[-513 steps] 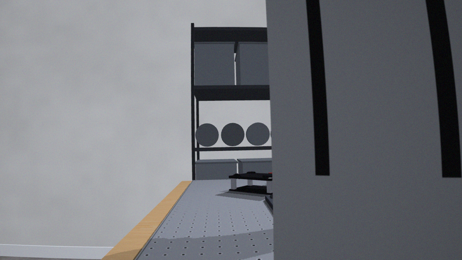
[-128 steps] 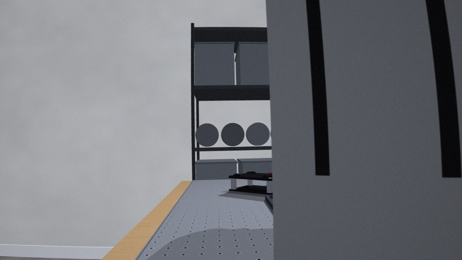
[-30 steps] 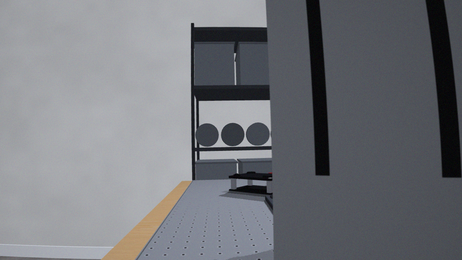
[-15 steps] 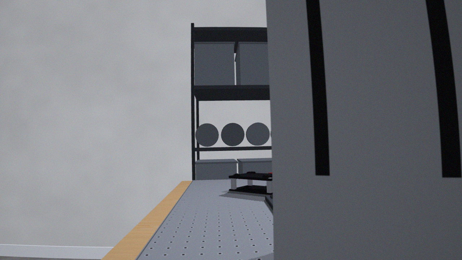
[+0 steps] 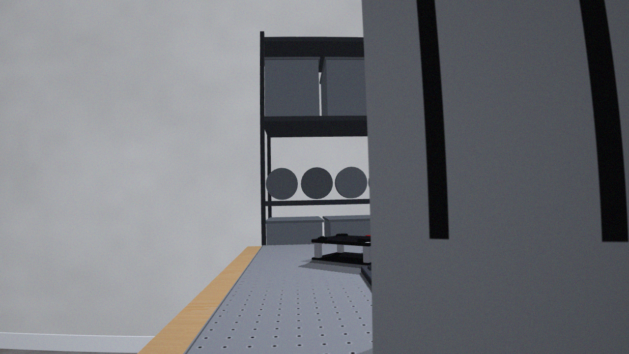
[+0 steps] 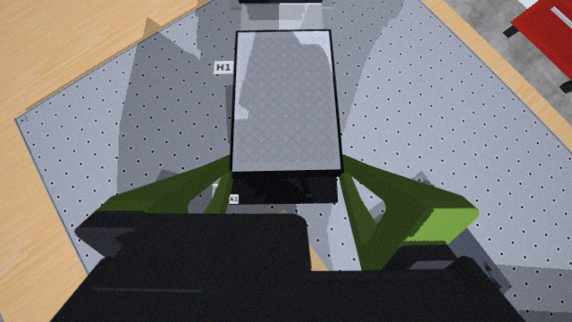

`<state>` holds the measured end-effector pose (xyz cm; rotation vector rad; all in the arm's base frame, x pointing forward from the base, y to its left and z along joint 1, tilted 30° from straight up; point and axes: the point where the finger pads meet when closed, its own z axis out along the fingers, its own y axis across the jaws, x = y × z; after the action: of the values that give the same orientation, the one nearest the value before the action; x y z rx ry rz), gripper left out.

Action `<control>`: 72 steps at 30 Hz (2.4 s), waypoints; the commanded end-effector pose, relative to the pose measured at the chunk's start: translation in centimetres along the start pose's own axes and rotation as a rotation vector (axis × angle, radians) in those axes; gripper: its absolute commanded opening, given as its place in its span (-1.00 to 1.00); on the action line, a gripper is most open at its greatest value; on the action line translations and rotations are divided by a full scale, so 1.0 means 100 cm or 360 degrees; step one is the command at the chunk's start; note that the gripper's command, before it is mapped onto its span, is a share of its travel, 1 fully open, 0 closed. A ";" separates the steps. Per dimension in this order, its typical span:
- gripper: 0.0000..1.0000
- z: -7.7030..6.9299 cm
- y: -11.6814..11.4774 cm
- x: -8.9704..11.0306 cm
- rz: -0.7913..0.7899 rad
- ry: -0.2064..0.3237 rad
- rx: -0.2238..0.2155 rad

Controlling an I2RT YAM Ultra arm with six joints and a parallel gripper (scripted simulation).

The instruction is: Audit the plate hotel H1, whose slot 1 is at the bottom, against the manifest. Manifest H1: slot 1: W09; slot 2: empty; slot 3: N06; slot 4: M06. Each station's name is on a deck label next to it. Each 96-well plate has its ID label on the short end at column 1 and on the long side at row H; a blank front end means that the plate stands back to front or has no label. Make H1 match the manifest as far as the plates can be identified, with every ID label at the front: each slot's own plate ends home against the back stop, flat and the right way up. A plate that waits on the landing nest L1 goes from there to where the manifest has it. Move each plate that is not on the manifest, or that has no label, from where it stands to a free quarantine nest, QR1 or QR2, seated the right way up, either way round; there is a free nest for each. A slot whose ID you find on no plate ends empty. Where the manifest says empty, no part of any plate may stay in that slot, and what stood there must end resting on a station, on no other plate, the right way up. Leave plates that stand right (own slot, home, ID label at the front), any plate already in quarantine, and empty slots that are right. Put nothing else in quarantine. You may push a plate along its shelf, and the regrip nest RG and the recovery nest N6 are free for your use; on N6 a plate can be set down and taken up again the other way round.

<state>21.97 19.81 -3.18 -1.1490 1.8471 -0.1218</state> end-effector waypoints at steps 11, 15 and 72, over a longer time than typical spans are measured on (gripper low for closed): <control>0.70 0.004 0.003 0.006 -0.0007 -0.0009 -0.0021; 0.70 0.006 0.002 0.005 -0.0002 -0.0017 -0.0017; 0.70 0.029 0.001 0.017 0.0009 -0.0048 -0.0004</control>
<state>23.18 18.76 -5.96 -1.1519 1.8486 -0.1240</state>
